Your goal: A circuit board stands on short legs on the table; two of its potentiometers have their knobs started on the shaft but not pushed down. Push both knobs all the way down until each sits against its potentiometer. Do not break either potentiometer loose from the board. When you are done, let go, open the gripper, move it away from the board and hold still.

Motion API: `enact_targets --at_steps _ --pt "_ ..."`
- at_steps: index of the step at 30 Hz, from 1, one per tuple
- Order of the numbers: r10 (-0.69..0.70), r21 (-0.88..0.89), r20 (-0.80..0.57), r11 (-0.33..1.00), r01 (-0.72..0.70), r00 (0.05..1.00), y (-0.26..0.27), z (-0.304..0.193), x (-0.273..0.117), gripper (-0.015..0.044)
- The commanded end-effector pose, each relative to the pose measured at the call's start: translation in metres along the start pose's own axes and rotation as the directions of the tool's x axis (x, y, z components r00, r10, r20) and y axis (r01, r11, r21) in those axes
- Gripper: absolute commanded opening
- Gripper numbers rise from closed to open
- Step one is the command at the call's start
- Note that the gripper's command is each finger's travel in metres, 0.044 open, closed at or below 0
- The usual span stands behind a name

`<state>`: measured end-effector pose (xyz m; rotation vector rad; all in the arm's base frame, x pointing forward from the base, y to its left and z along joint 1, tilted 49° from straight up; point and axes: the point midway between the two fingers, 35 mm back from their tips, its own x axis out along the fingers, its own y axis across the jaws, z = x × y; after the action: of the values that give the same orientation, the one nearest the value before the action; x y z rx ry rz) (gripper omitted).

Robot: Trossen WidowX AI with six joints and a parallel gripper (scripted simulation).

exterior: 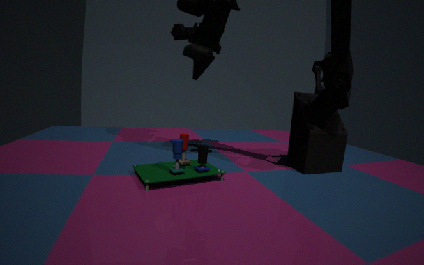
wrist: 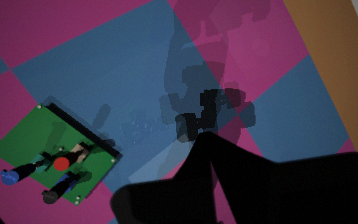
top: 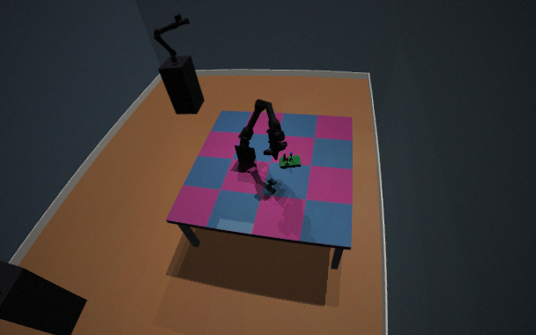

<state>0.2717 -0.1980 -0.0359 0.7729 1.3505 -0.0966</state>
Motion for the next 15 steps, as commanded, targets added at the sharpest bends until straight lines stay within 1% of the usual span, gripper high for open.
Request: enact_targets --at_steps 1,8,15 --pt "0.059 -0.095 -0.030 0.994 -0.061 0.998 0.031 -0.004 0.002 0.0000" --pt "0.171 -0.267 -0.118 0.943 -0.197 0.978 0.093 -0.019 0.008 0.0000" --pt "0.273 -0.409 -0.226 0.845 -0.345 0.935 0.155 -0.043 0.010 0.0000"
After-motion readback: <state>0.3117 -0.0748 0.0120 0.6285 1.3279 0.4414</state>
